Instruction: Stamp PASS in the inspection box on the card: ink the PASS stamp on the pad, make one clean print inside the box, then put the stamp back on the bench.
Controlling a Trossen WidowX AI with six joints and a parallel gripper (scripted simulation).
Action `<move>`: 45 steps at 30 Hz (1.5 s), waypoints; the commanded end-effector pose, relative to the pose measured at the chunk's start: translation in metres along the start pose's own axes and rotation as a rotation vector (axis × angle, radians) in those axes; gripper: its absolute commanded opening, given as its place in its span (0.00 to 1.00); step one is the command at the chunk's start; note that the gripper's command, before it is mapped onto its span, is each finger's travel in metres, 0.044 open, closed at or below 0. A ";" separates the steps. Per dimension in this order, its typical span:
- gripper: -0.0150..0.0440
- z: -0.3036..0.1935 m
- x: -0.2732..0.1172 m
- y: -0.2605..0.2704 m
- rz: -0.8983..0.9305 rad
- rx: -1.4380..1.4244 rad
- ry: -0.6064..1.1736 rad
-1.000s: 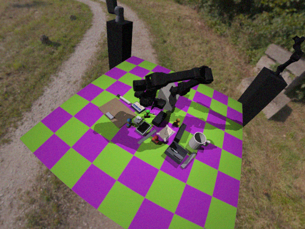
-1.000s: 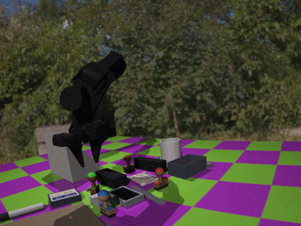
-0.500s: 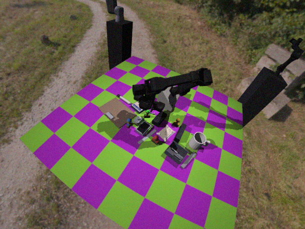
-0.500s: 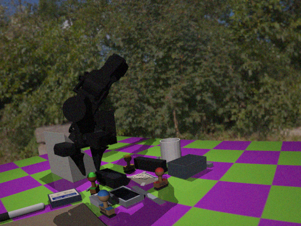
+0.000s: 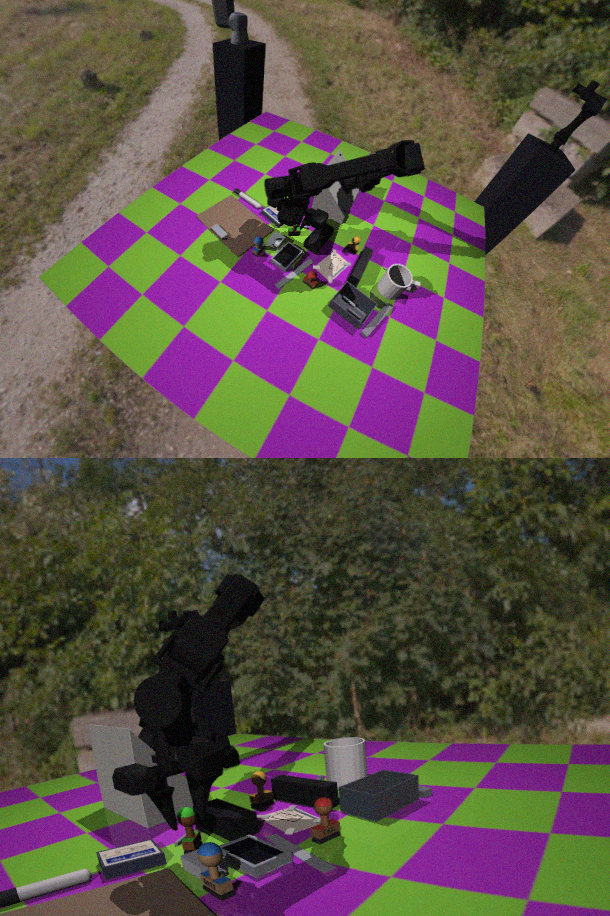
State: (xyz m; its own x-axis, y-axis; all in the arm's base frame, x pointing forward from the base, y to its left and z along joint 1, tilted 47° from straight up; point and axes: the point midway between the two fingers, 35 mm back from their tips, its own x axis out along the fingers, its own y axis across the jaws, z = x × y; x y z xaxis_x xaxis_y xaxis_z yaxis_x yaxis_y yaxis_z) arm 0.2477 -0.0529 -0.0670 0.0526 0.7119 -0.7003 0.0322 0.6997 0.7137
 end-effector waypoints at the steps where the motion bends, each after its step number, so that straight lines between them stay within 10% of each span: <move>1: 0.64 -0.002 0.008 0.001 0.009 0.011 0.004; 45: 0.25 -0.002 0.012 0.001 0.003 0.001 0.003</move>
State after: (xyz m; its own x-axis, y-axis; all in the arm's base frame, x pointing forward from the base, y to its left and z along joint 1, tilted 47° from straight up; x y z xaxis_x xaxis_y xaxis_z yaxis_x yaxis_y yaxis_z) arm 0.2466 -0.0416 -0.0755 0.0515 0.7174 -0.6947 0.0394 0.6936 0.7193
